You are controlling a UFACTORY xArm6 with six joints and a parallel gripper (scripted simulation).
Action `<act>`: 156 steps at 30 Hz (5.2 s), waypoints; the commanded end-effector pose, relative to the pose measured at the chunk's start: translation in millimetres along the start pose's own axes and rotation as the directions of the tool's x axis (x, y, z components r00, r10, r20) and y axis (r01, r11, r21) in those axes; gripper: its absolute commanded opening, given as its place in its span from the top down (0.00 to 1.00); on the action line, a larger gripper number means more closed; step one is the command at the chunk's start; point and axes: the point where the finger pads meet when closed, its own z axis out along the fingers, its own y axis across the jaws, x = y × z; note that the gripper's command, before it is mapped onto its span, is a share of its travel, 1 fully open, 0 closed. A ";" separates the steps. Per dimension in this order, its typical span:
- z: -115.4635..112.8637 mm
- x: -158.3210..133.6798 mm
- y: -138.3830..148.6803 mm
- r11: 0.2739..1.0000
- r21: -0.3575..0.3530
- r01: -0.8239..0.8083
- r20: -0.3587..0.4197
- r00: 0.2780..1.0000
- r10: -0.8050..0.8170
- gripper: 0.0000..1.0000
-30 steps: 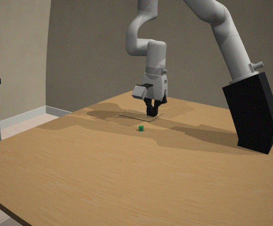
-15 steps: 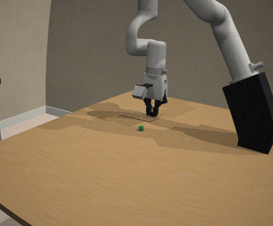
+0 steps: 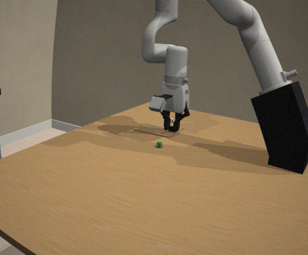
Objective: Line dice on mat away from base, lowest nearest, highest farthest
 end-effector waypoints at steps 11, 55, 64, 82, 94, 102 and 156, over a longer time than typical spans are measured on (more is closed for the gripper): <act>-6.6 0.0 0.7 1.000 -0.001 0.000 0.000 1.000 0.000 0.69; -82.0 0.5 0.7 1.000 -0.001 0.000 -0.001 1.000 0.000 0.69; -86.5 0.6 1.0 1.000 -0.002 0.000 -0.001 1.000 0.000 0.69; -90.3 0.1 0.7 1.000 -0.001 0.000 0.000 1.000 0.000 0.69; -90.4 0.0 0.6 1.000 -0.001 0.000 0.000 1.000 0.000 0.00; -90.4 0.0 0.6 1.000 -0.001 0.000 0.000 1.000 0.000 0.00; -69.8 113.5 -36.1 0.142 0.011 0.990 -0.050 0.142 -0.989 0.00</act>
